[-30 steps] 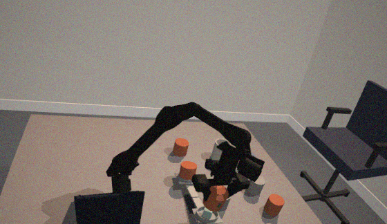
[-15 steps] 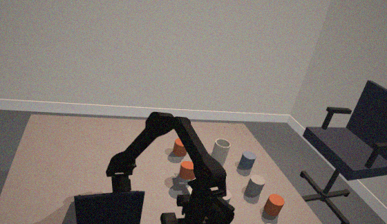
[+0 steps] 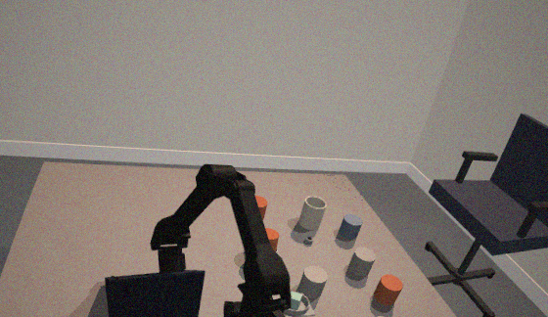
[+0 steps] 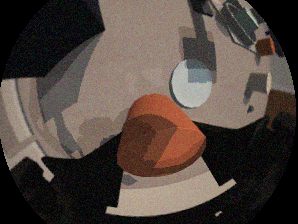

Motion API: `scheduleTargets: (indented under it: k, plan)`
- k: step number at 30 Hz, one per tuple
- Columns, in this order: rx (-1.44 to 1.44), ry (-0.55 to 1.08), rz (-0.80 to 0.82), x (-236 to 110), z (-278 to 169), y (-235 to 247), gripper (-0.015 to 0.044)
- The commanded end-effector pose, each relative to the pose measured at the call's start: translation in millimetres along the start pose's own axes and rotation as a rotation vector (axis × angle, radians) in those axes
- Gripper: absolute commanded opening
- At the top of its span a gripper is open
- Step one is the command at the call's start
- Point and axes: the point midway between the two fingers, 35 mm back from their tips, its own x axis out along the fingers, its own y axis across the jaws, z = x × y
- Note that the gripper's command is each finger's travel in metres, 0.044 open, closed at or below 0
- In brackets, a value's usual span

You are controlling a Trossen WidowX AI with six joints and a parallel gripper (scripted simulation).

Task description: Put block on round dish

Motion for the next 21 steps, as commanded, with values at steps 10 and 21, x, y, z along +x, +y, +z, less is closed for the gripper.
scheduleTargets:
  k: [10,21]
  plan:
    - [0.0,-0.011,0.004,31.7,3.1,1.8,0.0]
    - [-0.004,-0.007,0.006,42.7,1.8,1.5,0.0026]
